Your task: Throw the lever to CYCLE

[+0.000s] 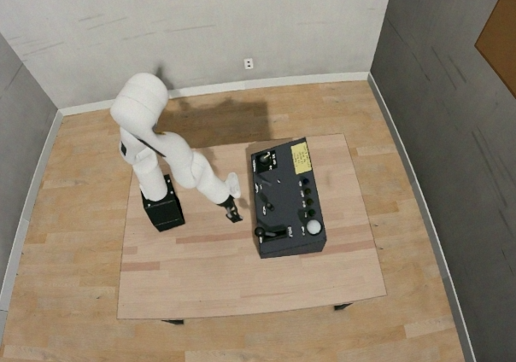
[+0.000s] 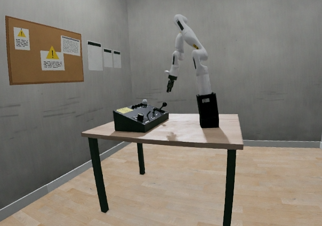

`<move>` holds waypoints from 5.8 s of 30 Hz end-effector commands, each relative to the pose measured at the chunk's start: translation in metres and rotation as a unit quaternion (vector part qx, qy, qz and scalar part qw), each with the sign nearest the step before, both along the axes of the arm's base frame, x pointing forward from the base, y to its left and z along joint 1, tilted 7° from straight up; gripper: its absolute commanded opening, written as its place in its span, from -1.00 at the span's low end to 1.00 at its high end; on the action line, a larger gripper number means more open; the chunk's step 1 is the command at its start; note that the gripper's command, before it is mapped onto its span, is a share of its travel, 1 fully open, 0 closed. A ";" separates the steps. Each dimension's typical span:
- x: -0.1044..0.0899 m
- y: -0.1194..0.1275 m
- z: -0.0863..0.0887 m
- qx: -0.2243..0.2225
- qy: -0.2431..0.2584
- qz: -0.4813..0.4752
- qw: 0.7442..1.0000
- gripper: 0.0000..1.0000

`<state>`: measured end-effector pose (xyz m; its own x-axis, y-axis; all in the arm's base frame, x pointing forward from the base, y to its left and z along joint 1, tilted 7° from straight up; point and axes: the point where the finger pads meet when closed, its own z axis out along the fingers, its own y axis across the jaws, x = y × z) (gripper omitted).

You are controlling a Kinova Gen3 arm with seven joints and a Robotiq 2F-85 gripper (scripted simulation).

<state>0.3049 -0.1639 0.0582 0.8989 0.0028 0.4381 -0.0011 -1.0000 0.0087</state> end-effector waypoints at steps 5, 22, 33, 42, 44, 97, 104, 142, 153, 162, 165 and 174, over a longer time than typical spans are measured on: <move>0.000 0.000 0.000 0.000 0.000 0.000 1.000 1.00; -0.002 0.000 0.005 0.000 0.000 0.000 1.000 1.00; -0.008 0.000 0.017 0.000 0.000 0.000 1.000 1.00; -0.013 0.001 0.026 0.000 0.000 0.000 1.000 1.00; -0.014 0.001 0.028 0.000 0.000 0.000 1.000 1.00; 0.061 -0.065 -0.012 0.019 -0.011 -0.068 0.997 0.54; 0.061 -0.065 -0.012 0.019 -0.011 -0.068 0.997 0.54; 0.030 -0.061 -0.028 0.019 -0.011 -0.067 0.997 0.54; 0.030 -0.061 -0.028 0.019 -0.011 -0.067 0.997 0.54; 0.030 -0.061 -0.028 0.019 -0.011 -0.067 0.997 0.54; 0.030 -0.061 -0.029 0.019 -0.011 -0.067 0.997 0.54; 0.034 -0.061 -0.035 0.019 -0.011 -0.067 0.997 0.54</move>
